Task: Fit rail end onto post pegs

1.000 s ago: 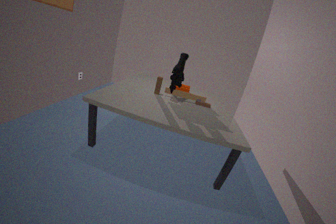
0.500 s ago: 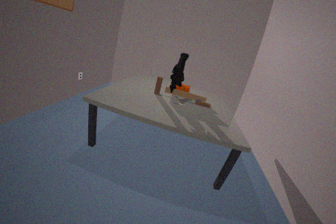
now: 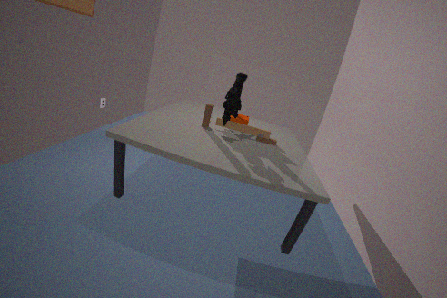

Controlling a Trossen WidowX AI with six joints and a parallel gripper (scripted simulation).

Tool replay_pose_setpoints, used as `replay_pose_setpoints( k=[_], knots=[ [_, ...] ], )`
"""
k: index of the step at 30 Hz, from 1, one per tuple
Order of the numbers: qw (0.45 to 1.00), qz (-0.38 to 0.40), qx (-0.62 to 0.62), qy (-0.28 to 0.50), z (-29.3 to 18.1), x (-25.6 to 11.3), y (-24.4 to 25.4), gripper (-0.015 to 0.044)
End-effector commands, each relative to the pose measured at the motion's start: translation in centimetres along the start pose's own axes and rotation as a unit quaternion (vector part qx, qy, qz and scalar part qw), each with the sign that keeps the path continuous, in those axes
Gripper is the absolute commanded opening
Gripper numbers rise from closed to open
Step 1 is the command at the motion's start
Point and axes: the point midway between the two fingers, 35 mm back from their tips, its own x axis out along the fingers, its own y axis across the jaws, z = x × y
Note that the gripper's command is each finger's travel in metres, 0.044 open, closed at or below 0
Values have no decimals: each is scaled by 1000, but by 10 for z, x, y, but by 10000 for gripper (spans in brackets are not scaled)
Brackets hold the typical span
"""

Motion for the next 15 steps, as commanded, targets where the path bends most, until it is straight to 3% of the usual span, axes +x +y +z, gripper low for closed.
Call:
replay_pose_setpoints(
  k=[1,15],
  knots=[
    [1000,0,1,0,0,2,1,0],
    [1000,0,1,0,0,-5,3,0]
  ],
)
